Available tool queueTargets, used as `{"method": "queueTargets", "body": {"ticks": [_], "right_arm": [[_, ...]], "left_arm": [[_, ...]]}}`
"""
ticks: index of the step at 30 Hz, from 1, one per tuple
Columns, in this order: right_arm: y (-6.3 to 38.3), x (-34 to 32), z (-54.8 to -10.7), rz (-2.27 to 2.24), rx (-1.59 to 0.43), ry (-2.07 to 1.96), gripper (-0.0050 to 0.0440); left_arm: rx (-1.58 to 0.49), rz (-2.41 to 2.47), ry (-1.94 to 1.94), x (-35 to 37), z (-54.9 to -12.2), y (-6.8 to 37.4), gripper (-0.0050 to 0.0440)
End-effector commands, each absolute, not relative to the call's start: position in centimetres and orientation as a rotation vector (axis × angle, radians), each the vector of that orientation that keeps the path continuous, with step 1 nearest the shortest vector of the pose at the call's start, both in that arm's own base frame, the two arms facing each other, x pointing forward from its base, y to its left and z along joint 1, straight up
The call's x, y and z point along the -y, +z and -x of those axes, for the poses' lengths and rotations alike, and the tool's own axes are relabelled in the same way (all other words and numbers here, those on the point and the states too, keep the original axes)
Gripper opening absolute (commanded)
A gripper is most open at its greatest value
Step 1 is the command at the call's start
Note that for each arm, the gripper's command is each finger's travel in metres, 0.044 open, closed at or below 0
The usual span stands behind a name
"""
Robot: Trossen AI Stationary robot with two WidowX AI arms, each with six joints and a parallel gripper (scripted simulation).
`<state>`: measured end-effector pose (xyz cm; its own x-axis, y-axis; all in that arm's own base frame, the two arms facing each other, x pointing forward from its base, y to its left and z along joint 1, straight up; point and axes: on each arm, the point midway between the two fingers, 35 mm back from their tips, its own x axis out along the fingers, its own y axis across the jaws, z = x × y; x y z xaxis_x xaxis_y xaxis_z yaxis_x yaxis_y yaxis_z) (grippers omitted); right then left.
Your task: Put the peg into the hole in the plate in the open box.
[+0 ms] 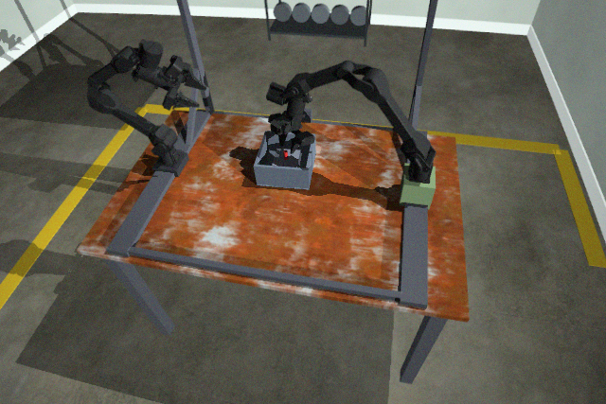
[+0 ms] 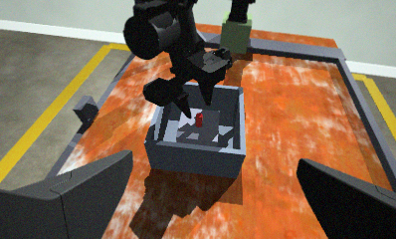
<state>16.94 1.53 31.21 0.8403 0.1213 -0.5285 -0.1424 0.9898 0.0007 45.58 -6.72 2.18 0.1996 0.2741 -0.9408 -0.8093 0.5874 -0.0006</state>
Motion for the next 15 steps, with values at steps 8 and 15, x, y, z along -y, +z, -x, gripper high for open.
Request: {"method": "queueTargets", "body": {"ticks": [8, 15], "right_arm": [[31.5, -1.6, -16.9, 0.042, -0.549, 0.141, 0.044], [31.5, -1.6, -16.9, 0.042, -0.549, 0.141, 0.044]], "left_arm": [[-1.123, 0.561, 0.773, 7.4, -45.1, 5.4, 0.044], [-1.16, 0.376, 0.496, 7.0, -44.6, 6.7, 0.044]]}}
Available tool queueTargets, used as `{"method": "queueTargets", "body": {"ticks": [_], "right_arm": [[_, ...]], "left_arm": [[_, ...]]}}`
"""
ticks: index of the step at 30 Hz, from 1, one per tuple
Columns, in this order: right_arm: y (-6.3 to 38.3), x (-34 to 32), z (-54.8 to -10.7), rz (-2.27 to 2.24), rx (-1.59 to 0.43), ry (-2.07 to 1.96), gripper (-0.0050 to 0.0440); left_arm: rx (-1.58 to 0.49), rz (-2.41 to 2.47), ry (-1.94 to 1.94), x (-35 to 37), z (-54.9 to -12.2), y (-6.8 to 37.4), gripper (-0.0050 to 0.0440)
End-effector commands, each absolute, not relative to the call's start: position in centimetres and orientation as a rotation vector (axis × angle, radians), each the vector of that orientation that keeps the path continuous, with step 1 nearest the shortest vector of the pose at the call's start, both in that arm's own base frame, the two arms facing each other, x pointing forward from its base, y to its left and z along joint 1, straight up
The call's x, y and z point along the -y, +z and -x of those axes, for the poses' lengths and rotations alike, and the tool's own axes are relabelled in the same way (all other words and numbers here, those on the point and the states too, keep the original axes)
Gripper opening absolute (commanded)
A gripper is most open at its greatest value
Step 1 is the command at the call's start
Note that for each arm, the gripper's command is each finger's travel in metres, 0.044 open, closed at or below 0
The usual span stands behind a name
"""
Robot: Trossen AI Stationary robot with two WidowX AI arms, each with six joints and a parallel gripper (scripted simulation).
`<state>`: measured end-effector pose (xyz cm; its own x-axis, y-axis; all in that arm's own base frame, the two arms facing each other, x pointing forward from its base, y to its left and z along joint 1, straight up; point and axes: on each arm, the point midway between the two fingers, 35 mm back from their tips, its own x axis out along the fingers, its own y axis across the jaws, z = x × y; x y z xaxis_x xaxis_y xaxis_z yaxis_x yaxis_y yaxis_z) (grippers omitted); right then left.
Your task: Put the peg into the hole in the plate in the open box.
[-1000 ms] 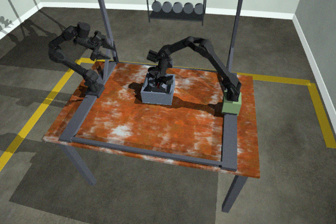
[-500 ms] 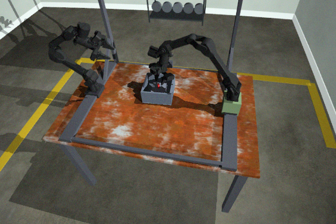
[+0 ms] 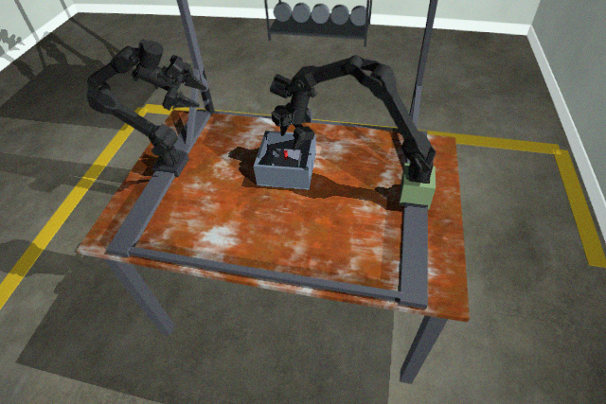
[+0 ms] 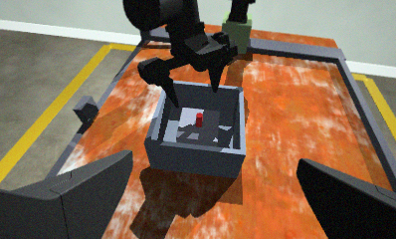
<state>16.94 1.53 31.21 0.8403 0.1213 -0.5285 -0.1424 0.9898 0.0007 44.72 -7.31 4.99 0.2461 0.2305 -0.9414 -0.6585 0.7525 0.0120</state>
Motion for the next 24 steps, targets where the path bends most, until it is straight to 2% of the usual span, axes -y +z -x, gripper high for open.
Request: {"method": "queueTargets", "body": {"ticks": [1, 14, 24], "right_arm": [[31.5, -1.6, -16.9, 0.042, -0.549, 0.141, 0.044], [31.5, -1.6, -16.9, 0.042, -0.549, 0.141, 0.044], [31.5, -1.6, -16.9, 0.042, -0.549, 0.141, 0.044]], "left_arm": [[-1.166, 0.34, 0.446, 7.0, -44.5, 6.8, 0.044], [-1.189, 0.012, 0.001, 6.3, -43.8, 7.7, 0.044], [-1.203, -0.072, -0.11, 6.2, -43.7, 7.2, 0.044]]}}
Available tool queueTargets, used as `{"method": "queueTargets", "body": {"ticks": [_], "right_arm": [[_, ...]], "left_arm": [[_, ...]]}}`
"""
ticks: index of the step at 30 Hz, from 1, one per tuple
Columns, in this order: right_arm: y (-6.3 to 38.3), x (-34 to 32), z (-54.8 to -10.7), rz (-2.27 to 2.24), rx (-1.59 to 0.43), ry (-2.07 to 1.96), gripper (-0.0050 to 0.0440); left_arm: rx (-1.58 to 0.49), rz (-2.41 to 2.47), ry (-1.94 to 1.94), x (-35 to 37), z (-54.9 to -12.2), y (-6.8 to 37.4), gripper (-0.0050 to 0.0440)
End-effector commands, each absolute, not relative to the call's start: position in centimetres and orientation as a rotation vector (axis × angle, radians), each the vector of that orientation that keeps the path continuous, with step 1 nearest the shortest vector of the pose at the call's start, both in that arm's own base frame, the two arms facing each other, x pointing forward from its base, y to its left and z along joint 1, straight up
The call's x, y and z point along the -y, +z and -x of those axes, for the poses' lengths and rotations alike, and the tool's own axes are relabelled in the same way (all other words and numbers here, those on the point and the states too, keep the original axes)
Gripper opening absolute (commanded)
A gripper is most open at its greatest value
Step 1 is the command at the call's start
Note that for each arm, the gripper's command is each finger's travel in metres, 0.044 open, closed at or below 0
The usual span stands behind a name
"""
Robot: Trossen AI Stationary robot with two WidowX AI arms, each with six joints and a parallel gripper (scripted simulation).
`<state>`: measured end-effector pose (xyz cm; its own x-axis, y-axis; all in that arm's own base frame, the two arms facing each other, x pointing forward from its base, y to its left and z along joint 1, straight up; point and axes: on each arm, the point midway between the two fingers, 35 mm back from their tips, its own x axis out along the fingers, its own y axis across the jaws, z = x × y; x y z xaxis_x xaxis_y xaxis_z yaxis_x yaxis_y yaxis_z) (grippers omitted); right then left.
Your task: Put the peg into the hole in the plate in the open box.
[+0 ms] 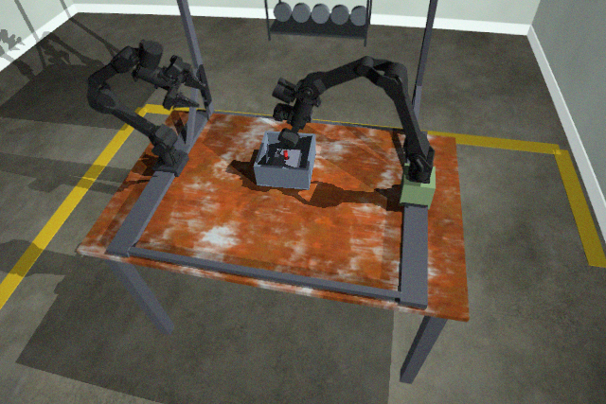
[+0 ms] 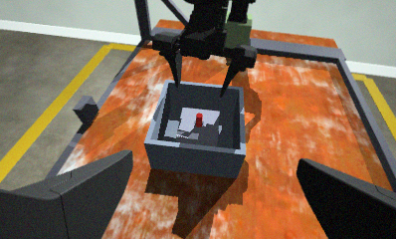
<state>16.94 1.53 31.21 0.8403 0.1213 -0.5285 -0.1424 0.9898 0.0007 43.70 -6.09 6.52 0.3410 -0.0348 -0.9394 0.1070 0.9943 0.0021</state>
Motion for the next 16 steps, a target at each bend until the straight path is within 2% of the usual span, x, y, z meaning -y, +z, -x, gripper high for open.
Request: {"method": "queueTargets", "body": {"ticks": [1, 16], "right_arm": [[31.51, -1.55, -16.9, 0.042, -0.549, 0.141, 0.044], [31.51, -1.55, -16.9, 0.042, -0.549, 0.141, 0.044]], "left_arm": [[-1.203, -0.072, -0.11, 6.15, -43.67, 7.17, 0.044], [-1.193, -0.071, -0.106, 6.23, -43.96, 7.54, 0.044]]}}
